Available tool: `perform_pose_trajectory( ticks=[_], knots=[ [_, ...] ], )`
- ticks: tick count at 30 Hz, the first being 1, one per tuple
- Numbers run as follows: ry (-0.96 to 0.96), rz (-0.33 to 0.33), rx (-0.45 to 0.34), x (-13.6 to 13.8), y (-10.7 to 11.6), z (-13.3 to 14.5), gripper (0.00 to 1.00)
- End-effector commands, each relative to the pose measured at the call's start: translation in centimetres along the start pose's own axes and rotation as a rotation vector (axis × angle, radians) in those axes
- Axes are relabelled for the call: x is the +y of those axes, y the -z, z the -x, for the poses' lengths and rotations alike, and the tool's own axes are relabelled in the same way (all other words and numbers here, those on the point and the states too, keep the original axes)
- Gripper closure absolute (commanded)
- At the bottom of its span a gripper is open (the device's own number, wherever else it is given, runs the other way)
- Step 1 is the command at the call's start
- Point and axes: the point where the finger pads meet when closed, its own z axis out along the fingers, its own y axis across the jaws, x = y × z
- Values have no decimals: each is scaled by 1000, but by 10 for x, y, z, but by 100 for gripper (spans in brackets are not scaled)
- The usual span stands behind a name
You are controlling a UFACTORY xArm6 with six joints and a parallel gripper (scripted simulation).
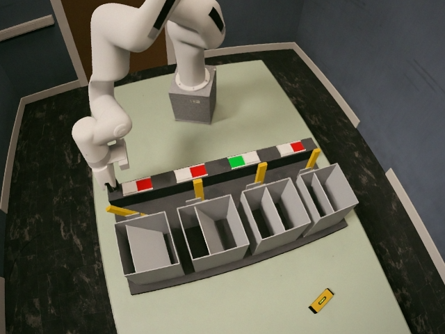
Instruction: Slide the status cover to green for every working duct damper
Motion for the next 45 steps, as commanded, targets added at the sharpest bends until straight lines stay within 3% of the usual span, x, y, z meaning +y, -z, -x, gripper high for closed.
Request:
perform_pose_trajectory(
  ticks=[1,45],
  knots=[
    [0,3,-3,1,-2,1,100],
    [0,3,-3,1,-9,2,100]
  ],
)
